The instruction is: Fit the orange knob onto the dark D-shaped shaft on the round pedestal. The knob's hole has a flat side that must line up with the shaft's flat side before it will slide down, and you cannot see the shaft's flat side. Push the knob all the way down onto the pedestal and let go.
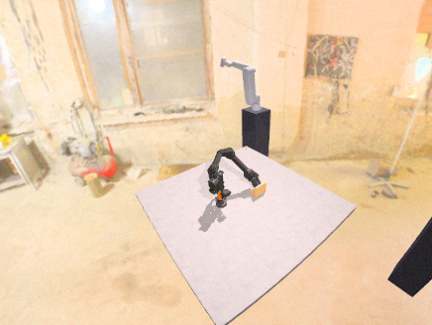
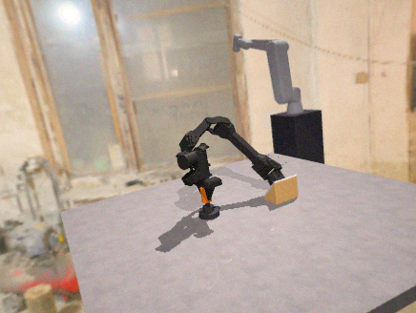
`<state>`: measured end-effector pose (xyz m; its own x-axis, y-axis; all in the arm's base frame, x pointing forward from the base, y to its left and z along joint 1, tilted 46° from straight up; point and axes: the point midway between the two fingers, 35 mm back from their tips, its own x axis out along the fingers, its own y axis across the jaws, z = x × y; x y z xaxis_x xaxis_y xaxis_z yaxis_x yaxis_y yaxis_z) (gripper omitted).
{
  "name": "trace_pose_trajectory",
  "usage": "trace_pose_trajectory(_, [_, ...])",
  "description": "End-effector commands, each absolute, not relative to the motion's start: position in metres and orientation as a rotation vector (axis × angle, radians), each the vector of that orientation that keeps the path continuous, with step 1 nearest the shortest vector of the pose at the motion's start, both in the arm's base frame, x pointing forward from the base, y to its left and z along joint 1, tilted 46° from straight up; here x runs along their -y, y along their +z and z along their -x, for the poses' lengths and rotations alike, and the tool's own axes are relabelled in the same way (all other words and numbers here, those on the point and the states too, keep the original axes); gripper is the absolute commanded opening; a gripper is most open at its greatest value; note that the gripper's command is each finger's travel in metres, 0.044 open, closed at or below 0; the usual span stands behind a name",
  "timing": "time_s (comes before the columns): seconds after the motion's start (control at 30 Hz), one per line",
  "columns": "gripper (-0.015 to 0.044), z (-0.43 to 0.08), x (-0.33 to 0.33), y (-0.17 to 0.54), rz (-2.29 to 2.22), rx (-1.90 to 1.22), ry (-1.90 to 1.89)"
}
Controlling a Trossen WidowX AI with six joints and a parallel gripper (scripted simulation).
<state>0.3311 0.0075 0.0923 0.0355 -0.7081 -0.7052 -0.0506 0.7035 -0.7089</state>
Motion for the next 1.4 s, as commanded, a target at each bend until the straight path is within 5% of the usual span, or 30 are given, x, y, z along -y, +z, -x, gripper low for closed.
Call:
trace_pose_trajectory(0.0, [0.0000,-0.3330,-0.0076,0.0938,0.676,-1.466,-0.553])
trace_pose_trajectory(1.37, [0.0000,-0.3303,-0.0050,0.0895,0.677,-1.466,-0.553])
